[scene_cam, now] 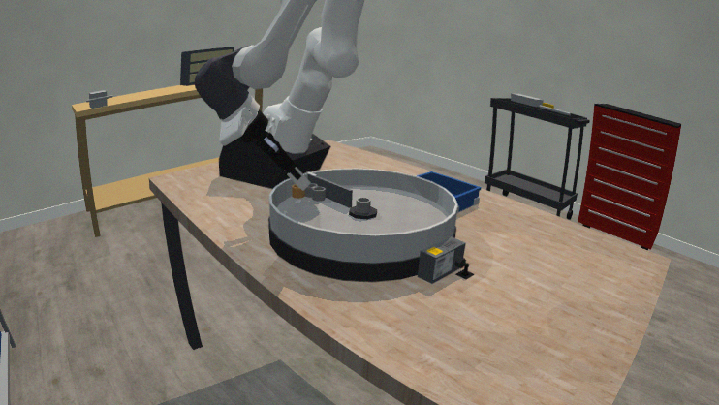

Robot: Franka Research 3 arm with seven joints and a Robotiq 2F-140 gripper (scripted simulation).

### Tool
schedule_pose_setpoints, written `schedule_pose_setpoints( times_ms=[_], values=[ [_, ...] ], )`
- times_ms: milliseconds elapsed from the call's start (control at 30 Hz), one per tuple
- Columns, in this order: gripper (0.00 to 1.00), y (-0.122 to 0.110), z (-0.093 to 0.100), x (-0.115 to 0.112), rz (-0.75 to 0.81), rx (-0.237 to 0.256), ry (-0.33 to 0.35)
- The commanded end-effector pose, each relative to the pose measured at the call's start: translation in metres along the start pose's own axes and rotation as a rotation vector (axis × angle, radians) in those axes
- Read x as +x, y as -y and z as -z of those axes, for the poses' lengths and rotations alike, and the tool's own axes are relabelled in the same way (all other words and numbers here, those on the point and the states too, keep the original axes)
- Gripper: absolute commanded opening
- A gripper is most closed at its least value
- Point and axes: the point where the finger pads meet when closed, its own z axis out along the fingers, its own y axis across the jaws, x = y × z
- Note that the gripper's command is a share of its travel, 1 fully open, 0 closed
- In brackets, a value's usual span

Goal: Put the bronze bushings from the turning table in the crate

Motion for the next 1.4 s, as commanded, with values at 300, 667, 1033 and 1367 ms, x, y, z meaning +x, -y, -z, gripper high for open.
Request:
schedule_pose_setpoints(
  times_ms=[300,667,1033,1367],
  values=[
    [0.06,-0.0004,-0.0008,0.0040,-0.003,-0.003,-0.008],
    [0.06,-0.0004,-0.0008,0.0040,-0.003,-0.003,-0.008],
    [0.06,-0.0004,-0.0008,0.0040,-0.003,-0.003,-0.008],
    [0.00,-0.0004,-0.0008,0.0040,-0.003,-0.003,-0.008]
  ],
)
